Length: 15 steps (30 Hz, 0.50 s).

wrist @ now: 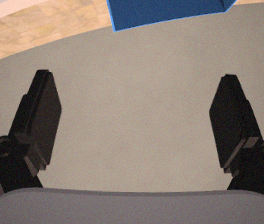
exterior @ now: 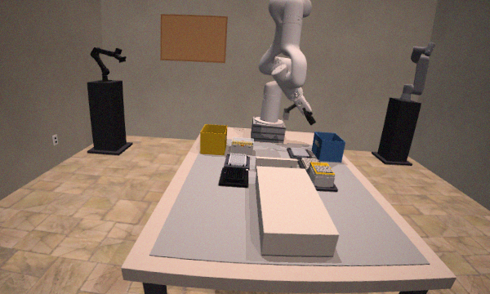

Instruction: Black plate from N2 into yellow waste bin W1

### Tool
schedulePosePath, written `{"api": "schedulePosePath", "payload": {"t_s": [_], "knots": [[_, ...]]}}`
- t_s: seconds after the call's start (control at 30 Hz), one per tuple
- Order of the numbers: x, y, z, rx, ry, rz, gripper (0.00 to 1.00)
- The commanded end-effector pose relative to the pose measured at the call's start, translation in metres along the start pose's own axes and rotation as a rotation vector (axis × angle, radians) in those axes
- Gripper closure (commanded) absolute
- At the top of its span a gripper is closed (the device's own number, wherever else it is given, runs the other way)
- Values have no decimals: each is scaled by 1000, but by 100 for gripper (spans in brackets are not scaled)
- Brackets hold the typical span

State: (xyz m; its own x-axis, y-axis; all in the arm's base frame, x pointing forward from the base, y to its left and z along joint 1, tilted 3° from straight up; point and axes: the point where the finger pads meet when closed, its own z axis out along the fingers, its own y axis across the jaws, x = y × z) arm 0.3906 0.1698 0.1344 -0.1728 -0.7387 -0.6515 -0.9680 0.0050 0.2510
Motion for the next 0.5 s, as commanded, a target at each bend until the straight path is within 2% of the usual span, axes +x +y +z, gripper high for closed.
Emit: {"api": "schedulePosePath", "payload": {"t_s": [0.0,0.03,0.47], "knots": [[8,3,-5,-12,59,-117,0],[8,3,-5,-12,59,-117,0],[47,5,-32,-68,244,-501,0]]}}
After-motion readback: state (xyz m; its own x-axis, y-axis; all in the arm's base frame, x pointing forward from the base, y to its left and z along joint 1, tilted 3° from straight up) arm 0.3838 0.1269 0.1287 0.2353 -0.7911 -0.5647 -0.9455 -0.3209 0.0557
